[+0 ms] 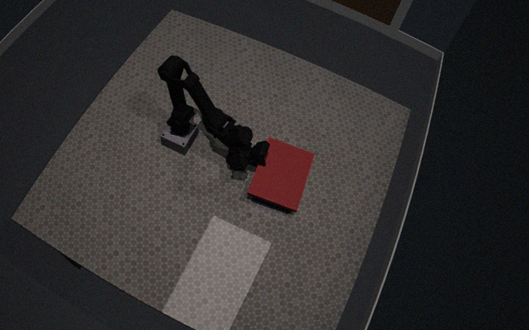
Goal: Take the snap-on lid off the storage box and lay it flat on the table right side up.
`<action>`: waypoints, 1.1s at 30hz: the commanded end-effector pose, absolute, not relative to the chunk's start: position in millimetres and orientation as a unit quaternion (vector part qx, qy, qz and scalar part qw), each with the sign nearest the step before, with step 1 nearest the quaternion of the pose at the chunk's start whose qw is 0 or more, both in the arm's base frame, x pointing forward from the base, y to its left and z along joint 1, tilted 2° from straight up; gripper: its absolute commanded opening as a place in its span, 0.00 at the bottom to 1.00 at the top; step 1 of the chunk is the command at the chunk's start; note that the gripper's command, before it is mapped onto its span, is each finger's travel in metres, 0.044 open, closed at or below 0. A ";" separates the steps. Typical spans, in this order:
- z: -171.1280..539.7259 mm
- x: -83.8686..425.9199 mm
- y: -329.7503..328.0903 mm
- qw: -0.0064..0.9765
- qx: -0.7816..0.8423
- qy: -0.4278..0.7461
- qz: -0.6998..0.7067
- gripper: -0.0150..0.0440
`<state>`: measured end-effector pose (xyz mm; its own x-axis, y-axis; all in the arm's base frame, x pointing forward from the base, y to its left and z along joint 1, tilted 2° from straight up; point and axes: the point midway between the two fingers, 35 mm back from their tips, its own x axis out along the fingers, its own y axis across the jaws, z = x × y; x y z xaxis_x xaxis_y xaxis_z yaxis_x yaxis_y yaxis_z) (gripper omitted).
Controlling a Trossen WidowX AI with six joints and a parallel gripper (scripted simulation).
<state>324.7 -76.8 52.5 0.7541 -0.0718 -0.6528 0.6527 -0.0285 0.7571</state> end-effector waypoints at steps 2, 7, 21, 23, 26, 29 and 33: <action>57.0 324.6 -76.7 0.663 0.663 0.216 -0.271 0.25; 58.0 324.6 -76.6 0.663 0.663 0.216 -0.271 0.25; 60.9 324.5 -76.6 0.663 0.663 0.216 -0.271 0.25; 61.3 324.5 -76.7 0.663 0.663 0.216 -0.271 0.25; 61.9 324.6 -76.7 0.663 0.663 0.216 -0.271 0.25; 62.5 324.6 -76.7 0.663 0.663 0.216 -0.271 0.25; 60.1 324.9 -76.8 0.663 0.663 0.217 -0.272 0.25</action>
<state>324.6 -76.7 60.4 0.7576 -0.0728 -0.6486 0.6486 -0.0272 0.7606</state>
